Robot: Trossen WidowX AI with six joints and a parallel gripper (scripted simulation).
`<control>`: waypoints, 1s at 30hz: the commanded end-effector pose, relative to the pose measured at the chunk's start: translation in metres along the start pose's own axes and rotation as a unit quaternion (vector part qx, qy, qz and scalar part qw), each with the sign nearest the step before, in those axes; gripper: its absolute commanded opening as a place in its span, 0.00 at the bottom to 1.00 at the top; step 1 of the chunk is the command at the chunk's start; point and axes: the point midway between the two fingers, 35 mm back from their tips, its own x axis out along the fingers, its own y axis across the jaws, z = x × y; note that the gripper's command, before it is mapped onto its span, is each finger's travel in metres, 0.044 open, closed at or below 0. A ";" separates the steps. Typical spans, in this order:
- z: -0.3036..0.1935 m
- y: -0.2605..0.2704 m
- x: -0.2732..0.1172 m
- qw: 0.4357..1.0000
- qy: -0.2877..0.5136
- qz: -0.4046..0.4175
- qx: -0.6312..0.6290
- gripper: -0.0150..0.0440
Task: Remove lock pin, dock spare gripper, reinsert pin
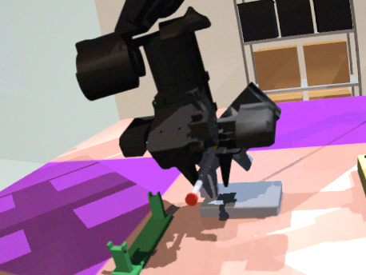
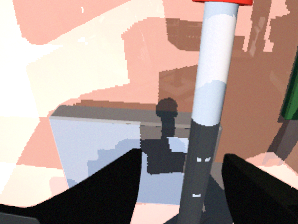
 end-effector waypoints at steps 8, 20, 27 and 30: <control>0.006 0.002 -0.013 1.000 0.001 0.004 -0.001 0.59; 0.017 0.009 -0.036 1.000 0.007 0.015 -0.004 0.59; 0.023 0.012 -0.050 1.000 0.012 0.021 -0.007 0.59; 0.026 0.013 -0.056 1.000 0.014 0.024 -0.008 0.59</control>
